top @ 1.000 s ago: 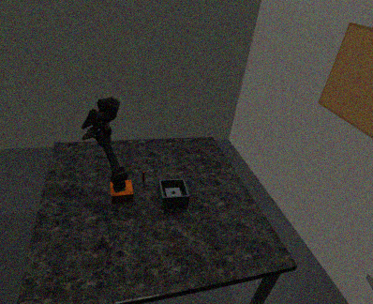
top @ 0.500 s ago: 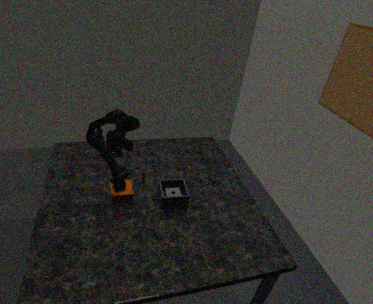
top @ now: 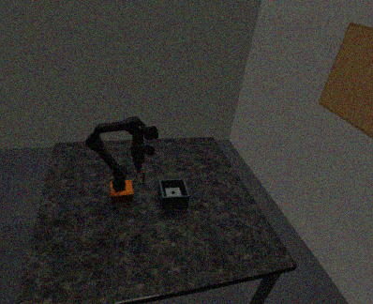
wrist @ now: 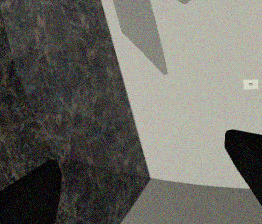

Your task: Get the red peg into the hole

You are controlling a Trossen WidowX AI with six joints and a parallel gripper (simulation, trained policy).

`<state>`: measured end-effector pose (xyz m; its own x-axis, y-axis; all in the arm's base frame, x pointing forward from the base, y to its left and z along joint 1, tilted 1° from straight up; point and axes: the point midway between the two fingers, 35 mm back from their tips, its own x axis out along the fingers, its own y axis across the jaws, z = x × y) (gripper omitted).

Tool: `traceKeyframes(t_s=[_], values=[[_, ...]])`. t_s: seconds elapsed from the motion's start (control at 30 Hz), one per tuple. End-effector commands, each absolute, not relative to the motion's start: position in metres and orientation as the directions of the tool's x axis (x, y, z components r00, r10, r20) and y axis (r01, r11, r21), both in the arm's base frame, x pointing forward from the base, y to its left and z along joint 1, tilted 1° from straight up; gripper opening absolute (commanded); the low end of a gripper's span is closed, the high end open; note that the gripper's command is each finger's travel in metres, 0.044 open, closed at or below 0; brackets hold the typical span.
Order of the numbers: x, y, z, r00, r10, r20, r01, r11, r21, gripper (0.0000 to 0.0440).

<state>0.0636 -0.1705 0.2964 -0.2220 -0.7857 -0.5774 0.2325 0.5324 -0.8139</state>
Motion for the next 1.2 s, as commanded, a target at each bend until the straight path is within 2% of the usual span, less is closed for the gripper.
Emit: traceKeyframes(t_s=[0.0,0.53,1.17], values=[[0.096,-0.160,0.274,-0.142,-0.764,-0.629,0.258,0.585,-0.769,0.0440],[0.174,-0.073,0.196,0.042,-0.592,-0.805,0.352,0.763,-0.542,0.0440],[0.178,0.023,0.111,-0.033,-0.394,-0.919,0.537,0.768,-0.349,0.0440]])
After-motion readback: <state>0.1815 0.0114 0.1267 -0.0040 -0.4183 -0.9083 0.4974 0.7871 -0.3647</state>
